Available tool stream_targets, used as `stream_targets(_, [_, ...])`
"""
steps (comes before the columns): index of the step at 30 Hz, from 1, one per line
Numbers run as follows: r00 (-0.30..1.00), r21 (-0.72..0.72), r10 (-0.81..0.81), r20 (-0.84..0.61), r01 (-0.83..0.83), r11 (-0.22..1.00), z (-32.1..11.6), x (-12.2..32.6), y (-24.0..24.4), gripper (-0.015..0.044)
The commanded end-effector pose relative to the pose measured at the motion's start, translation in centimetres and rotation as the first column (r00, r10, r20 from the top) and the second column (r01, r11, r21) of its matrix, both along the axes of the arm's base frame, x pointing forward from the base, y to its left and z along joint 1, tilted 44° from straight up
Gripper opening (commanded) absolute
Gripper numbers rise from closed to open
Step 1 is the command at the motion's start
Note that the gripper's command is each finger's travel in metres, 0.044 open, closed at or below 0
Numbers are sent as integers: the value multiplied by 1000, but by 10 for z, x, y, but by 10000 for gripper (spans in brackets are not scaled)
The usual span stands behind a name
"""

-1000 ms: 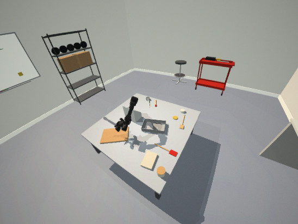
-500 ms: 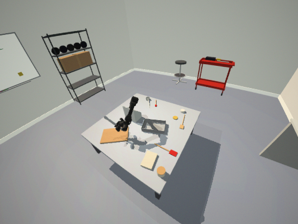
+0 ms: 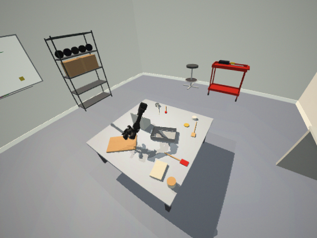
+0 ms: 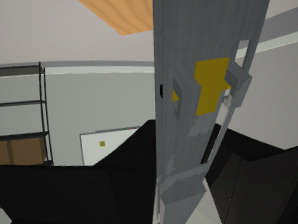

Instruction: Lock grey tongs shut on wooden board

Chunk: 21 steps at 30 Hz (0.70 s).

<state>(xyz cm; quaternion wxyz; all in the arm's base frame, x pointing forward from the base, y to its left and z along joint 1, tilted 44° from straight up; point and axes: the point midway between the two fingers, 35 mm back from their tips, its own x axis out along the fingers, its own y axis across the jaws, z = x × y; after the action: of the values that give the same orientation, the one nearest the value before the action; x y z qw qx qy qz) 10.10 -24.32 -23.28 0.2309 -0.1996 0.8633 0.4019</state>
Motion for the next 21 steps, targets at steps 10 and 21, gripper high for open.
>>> stream_targets(10, [997, 66, -76, 29, 74, 995, -2, -6, -2, -150])
stream_targets(21, [923, 339, -356, 150, 290, 895, -10, -20, -4, -150])
